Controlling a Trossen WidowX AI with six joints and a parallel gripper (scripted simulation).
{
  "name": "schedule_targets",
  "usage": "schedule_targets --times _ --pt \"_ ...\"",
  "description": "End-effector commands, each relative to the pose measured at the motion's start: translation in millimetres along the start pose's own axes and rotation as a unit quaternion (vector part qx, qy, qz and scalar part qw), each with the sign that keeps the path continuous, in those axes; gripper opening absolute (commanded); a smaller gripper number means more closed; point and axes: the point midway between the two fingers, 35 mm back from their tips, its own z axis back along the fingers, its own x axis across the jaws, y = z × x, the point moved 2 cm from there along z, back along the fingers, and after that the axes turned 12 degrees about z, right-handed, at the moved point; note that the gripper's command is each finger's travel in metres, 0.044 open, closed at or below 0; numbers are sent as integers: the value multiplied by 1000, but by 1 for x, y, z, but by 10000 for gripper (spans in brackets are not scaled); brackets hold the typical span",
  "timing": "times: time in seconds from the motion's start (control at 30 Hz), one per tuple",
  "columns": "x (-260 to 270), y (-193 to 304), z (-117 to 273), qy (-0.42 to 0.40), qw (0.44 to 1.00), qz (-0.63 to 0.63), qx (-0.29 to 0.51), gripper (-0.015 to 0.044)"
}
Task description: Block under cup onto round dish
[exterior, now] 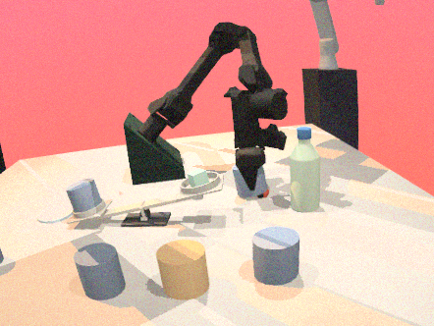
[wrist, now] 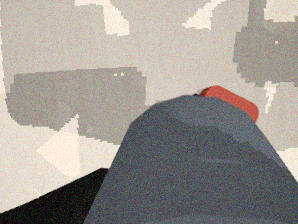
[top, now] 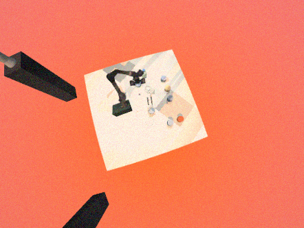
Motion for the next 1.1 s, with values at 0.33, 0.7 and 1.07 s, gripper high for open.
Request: schedule_targets --times 0.33,0.7,1.07 --pt "0 0 0 0 1000 0 0 26" --pt "0 0 0 0 1000 0 0 315" --pt "4 2 56 -14 1000 -5 5 440"
